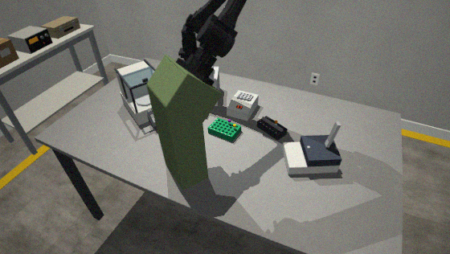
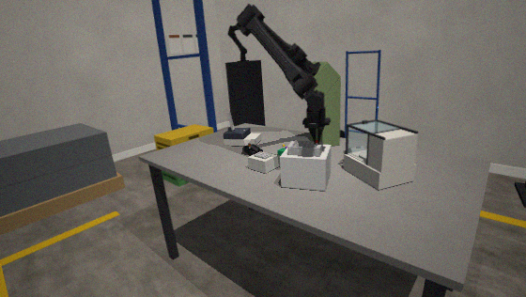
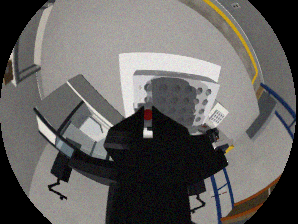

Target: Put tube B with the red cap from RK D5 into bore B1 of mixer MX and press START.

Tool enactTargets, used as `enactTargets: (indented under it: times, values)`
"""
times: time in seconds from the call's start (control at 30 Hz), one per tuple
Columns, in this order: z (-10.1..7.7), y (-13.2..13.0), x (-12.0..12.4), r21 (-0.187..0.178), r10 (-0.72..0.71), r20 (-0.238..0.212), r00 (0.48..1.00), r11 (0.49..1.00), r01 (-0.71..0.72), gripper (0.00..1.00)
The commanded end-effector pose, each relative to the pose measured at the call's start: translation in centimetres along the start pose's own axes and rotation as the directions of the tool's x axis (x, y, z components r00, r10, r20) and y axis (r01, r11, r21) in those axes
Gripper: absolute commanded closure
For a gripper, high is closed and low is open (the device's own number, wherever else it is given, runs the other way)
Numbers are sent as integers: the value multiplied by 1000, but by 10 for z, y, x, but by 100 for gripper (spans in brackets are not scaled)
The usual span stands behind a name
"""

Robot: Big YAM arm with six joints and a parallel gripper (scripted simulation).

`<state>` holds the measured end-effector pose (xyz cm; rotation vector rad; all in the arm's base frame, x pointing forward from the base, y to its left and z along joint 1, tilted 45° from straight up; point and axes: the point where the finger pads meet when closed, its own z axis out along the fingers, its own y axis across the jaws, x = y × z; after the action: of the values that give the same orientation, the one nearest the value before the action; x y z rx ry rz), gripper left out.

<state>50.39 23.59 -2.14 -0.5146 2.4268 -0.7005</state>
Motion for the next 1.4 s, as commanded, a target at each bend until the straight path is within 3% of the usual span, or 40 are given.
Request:
enactTargets:
  times: [0.0, 1.37]
  values:
    - [17, -4, -12, 0, 29, 12, 1000, 1000, -29, 91]
    - [23, -4, -4, 1, 22, 4, 1000, 1000, -22, 91]
